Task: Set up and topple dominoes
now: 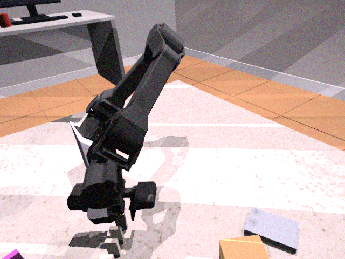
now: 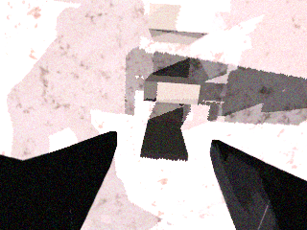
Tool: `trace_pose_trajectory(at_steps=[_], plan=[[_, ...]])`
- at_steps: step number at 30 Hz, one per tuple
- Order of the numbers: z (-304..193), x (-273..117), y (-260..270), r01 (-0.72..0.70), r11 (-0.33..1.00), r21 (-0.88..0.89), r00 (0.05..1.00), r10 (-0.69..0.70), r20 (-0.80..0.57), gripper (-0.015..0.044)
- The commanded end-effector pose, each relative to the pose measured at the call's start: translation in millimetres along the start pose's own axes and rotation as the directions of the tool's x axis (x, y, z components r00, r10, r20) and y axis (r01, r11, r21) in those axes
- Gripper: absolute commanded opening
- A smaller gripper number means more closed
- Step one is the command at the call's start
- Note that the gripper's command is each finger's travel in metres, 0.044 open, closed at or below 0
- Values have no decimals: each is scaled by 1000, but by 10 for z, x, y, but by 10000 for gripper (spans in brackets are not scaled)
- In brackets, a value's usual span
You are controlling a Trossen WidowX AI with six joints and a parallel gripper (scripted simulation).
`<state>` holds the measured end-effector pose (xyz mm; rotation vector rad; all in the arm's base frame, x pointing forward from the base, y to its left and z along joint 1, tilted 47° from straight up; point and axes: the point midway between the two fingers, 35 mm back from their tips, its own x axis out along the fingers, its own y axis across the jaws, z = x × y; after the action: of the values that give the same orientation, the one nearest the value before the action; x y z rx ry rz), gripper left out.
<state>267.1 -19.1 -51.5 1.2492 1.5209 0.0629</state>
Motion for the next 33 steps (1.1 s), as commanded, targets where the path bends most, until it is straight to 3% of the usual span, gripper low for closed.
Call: trace_pose_trajectory(at_steps=[1, 3, 7, 15, 21, 23, 27, 33], plan=[[-9, 7, -4, -2, 1000, 6, 1000, 2, -3, 396], [-9, 7, -4, -2, 1000, 6, 1000, 2, -3, 440], [20, -87, -3, 1, 1000, 6, 1000, -1, 1, 440], [19, -1272, -9, 6, 1000, 1, 1000, -6, 3, 440], [10, -1307, -9, 6, 1000, 1, 1000, -6, 2, 440], [-4, -1279, -6, 6, 998, -66, 1000, -6, 2, 388], [-93, -1112, 4, 6, 894, -448, 1000, -6, 2, 282], [-257, -856, 6, 2, 457, -890, 1000, -4, 0, 125]])
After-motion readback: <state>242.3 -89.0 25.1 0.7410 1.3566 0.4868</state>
